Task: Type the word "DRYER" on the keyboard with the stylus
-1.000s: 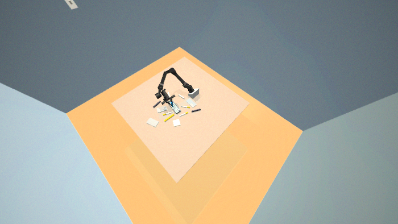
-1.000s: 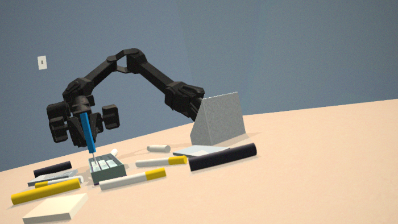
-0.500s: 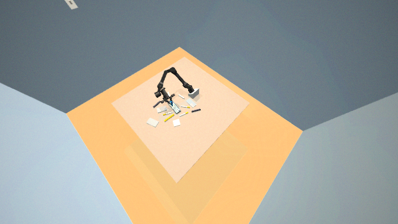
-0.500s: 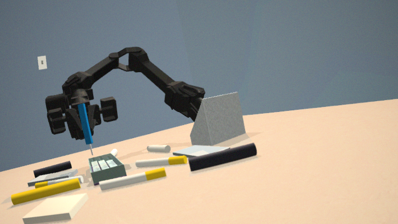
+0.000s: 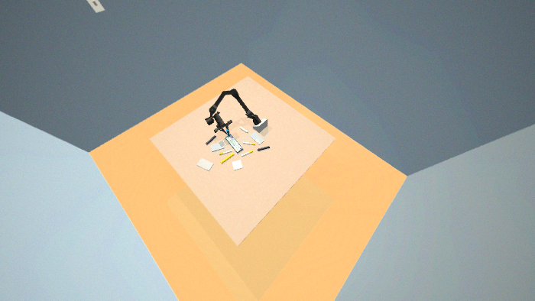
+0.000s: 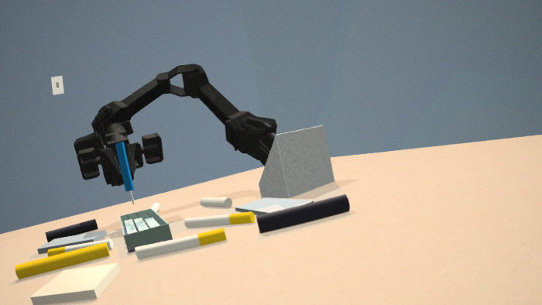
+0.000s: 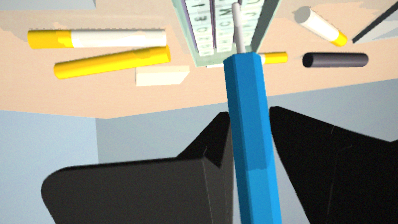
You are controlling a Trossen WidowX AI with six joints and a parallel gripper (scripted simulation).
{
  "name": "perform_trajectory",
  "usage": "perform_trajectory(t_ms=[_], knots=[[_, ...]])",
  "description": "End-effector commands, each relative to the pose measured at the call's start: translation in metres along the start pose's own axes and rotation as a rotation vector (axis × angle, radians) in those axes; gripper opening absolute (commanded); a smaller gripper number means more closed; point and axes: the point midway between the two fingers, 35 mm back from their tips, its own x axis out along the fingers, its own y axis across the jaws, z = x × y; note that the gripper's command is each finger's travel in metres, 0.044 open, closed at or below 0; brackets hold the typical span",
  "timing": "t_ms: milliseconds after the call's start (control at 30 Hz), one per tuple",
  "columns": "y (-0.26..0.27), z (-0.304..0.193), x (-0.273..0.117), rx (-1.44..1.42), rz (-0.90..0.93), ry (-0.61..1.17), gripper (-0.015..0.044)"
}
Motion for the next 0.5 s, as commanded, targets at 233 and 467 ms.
perform_trajectory(t_ms=[233, 467], knots=[[-0.003, 0.011, -0.01, -0.011, 0.011, 0.006, 0.0], [-0.003, 0.02, -0.005, -0.011, 0.011, 0.005, 0.0]])
